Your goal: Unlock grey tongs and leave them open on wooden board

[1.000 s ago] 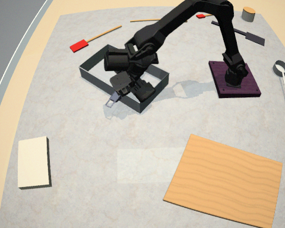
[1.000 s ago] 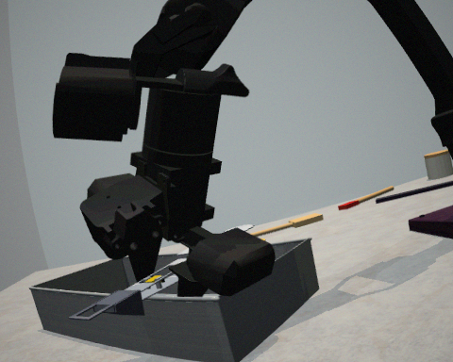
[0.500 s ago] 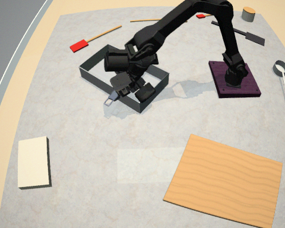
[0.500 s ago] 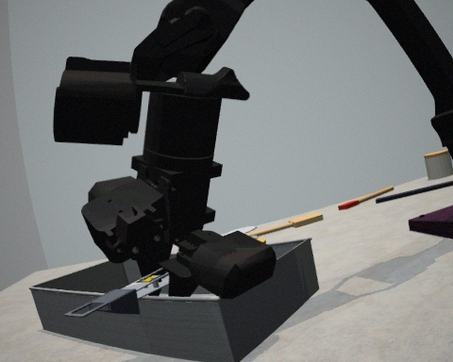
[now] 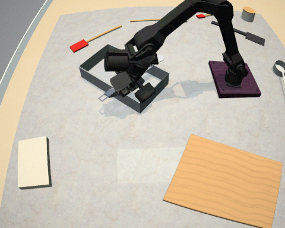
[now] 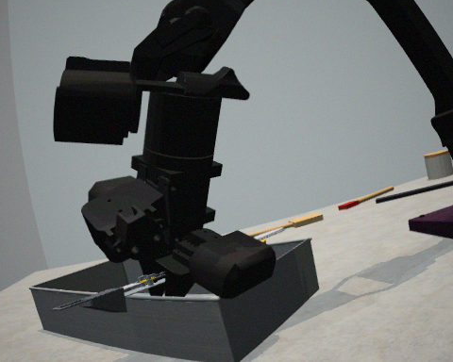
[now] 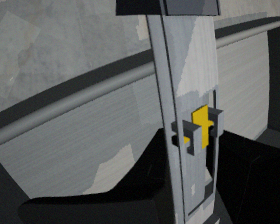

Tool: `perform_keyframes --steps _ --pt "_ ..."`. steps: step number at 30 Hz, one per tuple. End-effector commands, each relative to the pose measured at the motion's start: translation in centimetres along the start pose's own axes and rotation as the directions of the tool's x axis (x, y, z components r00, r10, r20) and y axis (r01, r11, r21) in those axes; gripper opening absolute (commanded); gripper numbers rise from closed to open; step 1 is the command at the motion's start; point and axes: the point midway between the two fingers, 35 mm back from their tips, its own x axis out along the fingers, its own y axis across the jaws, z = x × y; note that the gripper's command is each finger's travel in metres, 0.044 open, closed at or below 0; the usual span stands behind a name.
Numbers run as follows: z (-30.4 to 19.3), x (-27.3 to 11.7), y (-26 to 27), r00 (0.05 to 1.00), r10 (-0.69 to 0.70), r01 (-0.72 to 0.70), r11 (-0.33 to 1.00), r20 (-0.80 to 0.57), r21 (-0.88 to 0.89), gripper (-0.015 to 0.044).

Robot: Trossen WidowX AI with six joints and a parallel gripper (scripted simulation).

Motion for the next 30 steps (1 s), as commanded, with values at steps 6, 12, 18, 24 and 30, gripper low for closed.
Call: perform_keyframes --steps 6,12,18,24,30 --pt "0.3 -3.9 -2.3 1.0 0.005 -0.005 1.0 0.0 -0.006 -0.015" --pt "0.1 -6.8 -3.6 1.0 0.008 -0.008 1.0 0.0 -0.01 -0.015" --pt "0.1 -6.8 -3.6 1.0 0.008 -0.008 1.0 0.0 -0.01 -0.015" --pt "0.0 -6.7 -3.6 0.999 0.042 -0.042 0.999 -0.003 -0.033 -0.015" --pt "-0.2 -6.4 -3.4 0.987 0.159 -0.159 0.981 -0.01 -0.107 -0.015"
